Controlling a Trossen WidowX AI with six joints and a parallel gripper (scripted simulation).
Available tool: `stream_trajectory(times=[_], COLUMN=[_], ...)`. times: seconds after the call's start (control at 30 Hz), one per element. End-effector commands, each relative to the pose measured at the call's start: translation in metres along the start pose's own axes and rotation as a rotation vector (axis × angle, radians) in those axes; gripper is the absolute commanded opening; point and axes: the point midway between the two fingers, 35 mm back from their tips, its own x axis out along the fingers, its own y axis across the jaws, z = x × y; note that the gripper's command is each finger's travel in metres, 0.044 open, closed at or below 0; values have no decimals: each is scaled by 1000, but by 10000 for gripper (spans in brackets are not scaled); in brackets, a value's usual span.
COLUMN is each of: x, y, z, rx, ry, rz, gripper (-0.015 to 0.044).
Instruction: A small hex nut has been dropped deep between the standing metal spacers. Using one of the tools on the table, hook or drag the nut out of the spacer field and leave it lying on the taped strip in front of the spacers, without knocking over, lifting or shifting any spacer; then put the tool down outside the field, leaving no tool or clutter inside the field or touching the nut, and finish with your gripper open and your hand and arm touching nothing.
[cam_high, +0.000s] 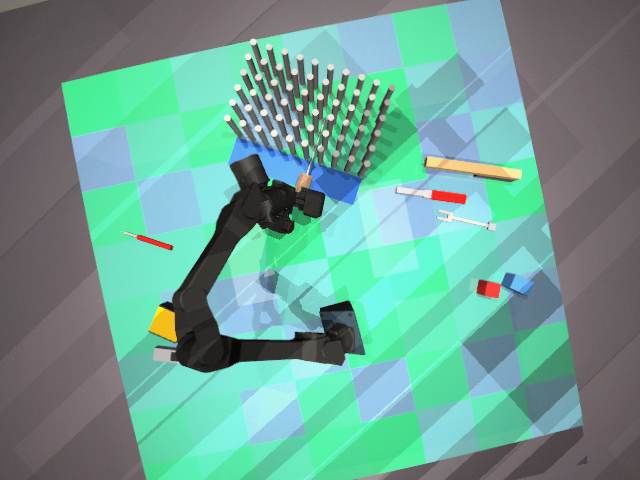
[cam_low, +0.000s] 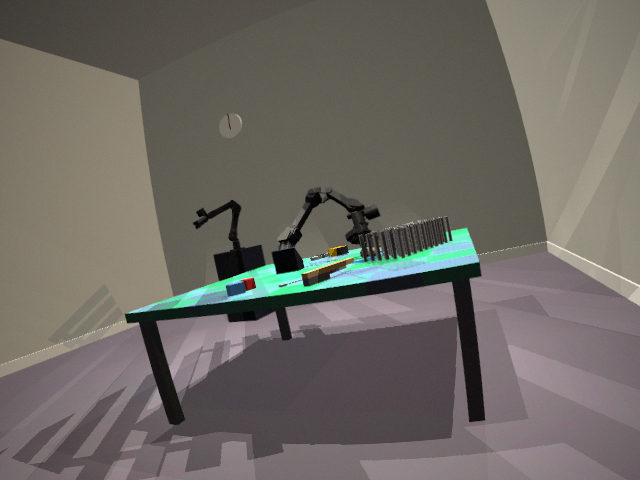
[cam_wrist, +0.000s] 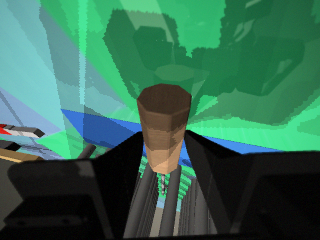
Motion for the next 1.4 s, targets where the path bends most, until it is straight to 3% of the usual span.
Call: stream_trajectory(times=[0.0, 1.37], x=[-1, -12], y=[2, 3], z=[3, 28], rx=[5, 6], ry=[1, 0], rz=[5, 5], gripper=[0, 0])
